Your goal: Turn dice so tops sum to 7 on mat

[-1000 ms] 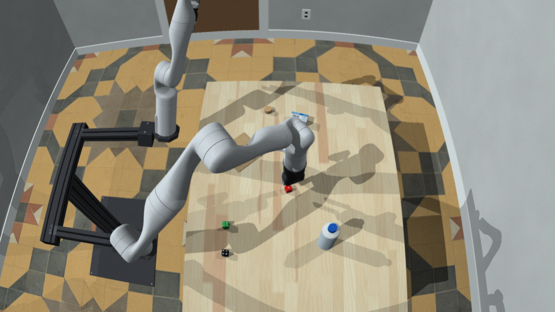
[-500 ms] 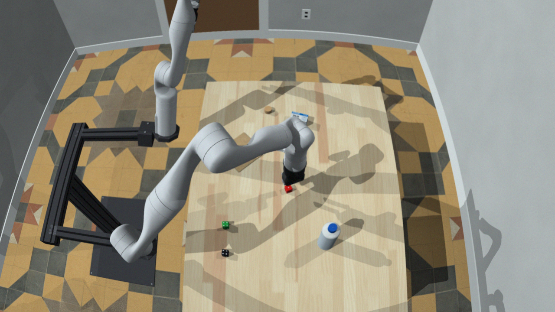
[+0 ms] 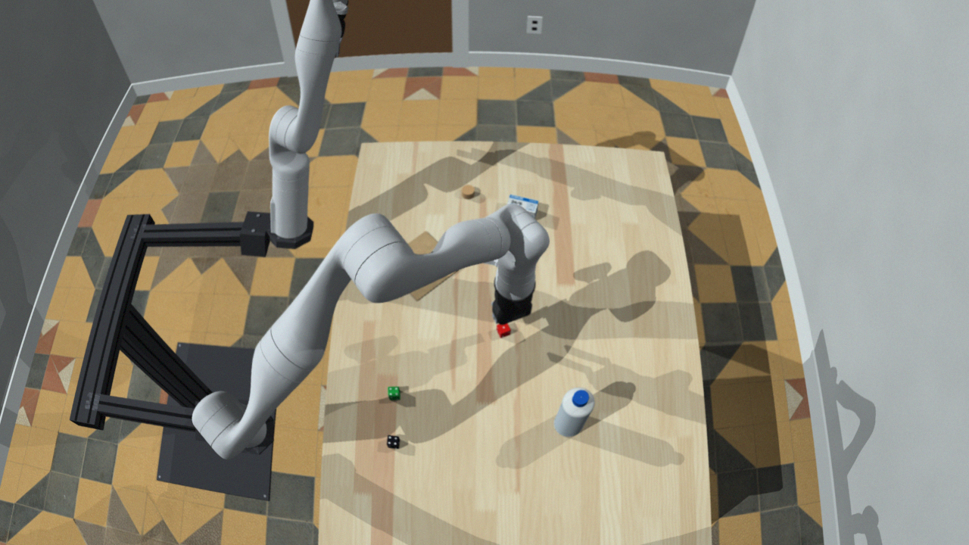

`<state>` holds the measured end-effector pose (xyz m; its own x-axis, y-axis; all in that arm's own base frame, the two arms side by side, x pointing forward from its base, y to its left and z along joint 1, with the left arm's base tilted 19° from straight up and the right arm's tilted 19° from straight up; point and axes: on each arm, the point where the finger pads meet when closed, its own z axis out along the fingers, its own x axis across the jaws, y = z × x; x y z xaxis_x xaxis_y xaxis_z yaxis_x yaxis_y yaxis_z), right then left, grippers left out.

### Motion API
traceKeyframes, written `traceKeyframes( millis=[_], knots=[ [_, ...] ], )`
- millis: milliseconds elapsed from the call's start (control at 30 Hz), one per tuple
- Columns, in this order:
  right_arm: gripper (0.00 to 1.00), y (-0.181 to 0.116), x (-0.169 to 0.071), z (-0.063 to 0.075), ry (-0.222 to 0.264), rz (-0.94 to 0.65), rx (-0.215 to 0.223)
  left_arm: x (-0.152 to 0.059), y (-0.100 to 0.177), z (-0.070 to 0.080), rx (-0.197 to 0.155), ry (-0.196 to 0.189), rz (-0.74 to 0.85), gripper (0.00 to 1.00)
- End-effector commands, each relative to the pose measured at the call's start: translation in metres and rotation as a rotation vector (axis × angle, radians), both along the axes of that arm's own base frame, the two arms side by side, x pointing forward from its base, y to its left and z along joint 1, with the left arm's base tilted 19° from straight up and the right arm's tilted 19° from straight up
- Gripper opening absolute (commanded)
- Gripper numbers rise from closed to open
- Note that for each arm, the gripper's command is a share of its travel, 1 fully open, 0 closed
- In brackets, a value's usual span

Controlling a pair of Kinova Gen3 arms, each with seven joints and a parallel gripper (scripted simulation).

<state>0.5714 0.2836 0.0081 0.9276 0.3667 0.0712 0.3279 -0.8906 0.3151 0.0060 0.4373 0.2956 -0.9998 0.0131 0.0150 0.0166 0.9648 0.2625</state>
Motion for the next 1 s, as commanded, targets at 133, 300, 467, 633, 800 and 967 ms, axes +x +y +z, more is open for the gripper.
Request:
traceKeyframes(
  millis=[133, 300, 467, 633, 800, 967],
  knots=[
    [0.79, 0.001, 0.000, 0.001, -0.002, 0.001, 0.002, 0.000, 0.000, 0.001, 0.002, 0.000, 0.000, 1.00],
    [0.79, 0.001, 0.001, 0.001, -0.002, 0.001, 0.002, 0.000, 0.000, 0.001, 0.002, 0.000, 0.000, 1.00],
    [0.79, 0.000, 0.001, -0.001, -0.002, 0.001, 0.002, 0.000, 0.000, 0.001, 0.002, 0.000, 0.000, 1.00],
    [0.79, -0.001, 0.001, -0.005, -0.002, 0.002, 0.002, 0.000, 0.000, 0.001, 0.002, 0.000, 0.000, 1.00],
    [0.79, -0.002, 0.002, -0.011, -0.002, 0.002, 0.002, 0.000, 0.000, 0.001, 0.002, 0.000, 0.000, 1.00],
    [0.79, -0.004, 0.003, -0.015, -0.002, 0.002, 0.002, 0.000, 0.000, 0.001, 0.002, 0.000, 0.000, 1.00]
  ],
)
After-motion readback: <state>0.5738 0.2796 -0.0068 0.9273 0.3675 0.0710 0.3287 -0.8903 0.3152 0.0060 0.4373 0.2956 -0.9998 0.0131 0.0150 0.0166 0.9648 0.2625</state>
